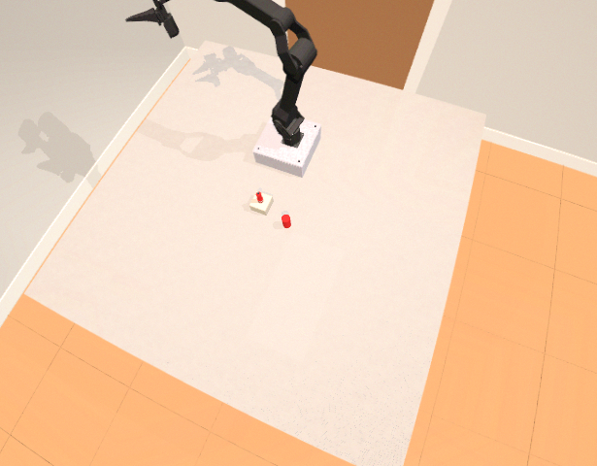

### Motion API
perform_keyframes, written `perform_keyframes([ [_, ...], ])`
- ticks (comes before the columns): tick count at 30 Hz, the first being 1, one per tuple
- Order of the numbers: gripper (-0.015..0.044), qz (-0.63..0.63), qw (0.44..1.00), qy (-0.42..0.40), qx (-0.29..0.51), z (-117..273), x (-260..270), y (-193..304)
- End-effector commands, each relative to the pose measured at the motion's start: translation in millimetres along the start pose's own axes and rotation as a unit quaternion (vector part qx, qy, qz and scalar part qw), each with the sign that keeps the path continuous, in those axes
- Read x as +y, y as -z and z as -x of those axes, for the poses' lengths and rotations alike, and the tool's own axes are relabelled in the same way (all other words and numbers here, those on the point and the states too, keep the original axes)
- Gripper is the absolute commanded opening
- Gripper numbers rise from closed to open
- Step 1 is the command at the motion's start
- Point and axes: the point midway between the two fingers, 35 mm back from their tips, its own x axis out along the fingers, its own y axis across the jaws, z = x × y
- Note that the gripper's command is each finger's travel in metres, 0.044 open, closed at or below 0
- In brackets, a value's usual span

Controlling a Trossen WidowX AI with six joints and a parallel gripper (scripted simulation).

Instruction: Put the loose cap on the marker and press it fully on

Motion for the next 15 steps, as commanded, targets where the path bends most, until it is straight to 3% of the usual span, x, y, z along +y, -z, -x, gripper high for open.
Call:
perform_keyframes([
  [1,0.0241,-0.015,0.998,0.048,0.032,-38,-34,18],
  [8,0.0241,-0.021,0.981,0.165,0.098,-96,-116,80],
  [15,0.0241,0.016,0.941,0.293,0.169,-116,-209,162],
])
